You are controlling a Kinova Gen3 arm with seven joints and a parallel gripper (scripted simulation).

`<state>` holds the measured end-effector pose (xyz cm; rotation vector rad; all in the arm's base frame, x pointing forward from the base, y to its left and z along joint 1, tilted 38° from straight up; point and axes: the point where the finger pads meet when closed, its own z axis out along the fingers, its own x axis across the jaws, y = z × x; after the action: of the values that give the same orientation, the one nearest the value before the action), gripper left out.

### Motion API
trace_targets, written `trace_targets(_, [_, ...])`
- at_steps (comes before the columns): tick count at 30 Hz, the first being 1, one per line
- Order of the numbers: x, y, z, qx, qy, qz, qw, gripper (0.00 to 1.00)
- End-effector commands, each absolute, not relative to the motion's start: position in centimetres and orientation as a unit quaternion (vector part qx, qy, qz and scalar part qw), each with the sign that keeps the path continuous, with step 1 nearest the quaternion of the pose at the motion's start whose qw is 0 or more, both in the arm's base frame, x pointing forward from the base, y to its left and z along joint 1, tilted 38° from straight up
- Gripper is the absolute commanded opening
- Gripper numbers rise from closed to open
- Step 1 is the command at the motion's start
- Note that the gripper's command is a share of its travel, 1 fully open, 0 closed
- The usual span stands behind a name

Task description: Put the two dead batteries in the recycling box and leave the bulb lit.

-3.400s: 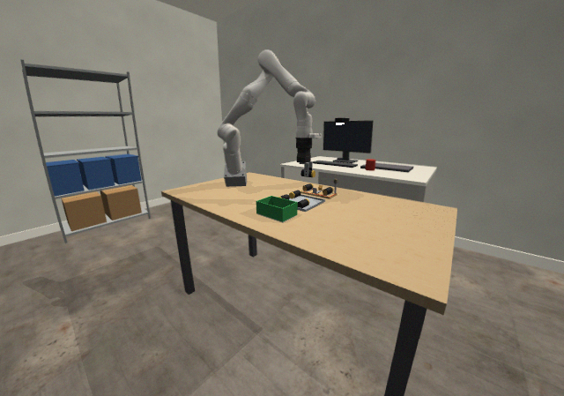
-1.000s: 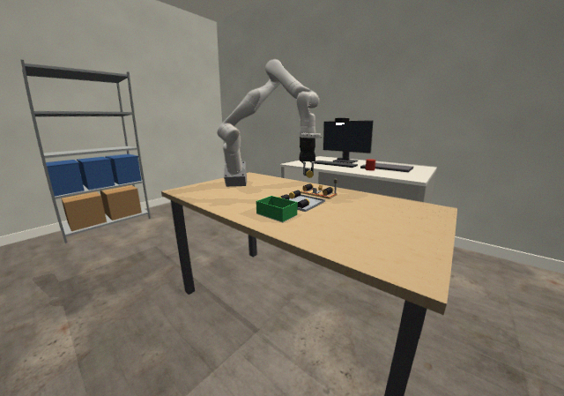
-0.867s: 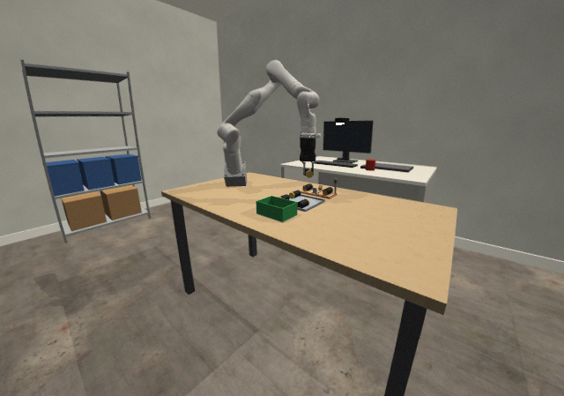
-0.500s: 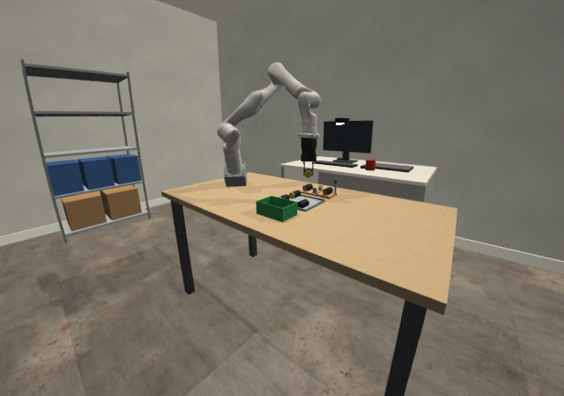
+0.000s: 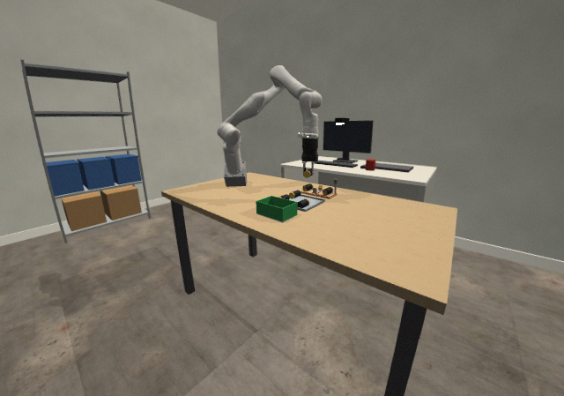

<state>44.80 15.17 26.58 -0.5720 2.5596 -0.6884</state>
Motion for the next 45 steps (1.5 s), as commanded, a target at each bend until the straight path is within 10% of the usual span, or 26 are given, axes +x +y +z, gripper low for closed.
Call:
trace_targets(1, [44.9, 15.08, 26.62, -0.191, 0.925, -0.248, 0.217, 0.57])
trace_targets(45, [44.9, 15.08, 26.62, -0.065, 0.942, -0.216, 0.249, 0.57])
